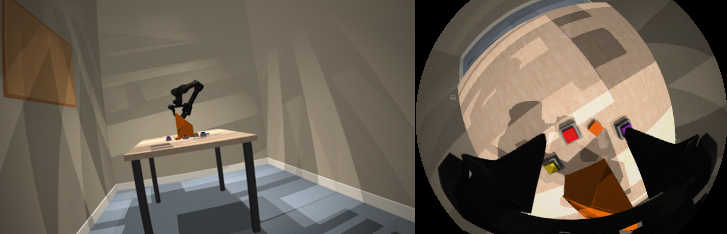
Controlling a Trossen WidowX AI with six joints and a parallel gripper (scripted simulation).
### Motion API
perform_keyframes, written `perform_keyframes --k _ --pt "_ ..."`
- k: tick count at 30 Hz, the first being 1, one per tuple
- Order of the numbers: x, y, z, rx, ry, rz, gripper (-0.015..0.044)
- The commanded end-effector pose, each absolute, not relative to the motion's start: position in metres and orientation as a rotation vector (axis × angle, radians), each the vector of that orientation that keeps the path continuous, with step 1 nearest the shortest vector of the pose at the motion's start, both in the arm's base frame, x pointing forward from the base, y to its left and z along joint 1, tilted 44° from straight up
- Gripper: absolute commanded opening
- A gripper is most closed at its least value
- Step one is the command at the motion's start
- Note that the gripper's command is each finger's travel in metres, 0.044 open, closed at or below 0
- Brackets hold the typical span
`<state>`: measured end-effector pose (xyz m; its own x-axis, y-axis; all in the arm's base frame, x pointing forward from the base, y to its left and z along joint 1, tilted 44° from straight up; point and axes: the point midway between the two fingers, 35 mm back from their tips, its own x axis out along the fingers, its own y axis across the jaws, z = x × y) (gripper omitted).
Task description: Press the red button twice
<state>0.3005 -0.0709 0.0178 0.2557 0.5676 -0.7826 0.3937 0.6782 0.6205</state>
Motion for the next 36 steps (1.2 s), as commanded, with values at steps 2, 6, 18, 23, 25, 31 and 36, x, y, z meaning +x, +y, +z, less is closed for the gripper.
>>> perform_keyframes --k 2,6,18,23,25,31,36 --pt "0.279 -0.001 -0.015 0.645 1.453 0.525 0.04" --pt "0.273 0.01 -0.019 0.602 1.46 0.592 0.04" --pt "0.275 0.054 -0.063 0.604 1.459 0.594 0.0138" --pt "0.275 0.054 -0.063 0.604 1.459 0.594 0.002" --pt "0.275 0.054 -0.063 0.604 1.459 0.594 0.002" --pt "0.275 0.055 -0.064 0.604 1.46 0.594 0.002" --pt "0.275 0.06 -0.07 0.604 1.46 0.594 0.002"
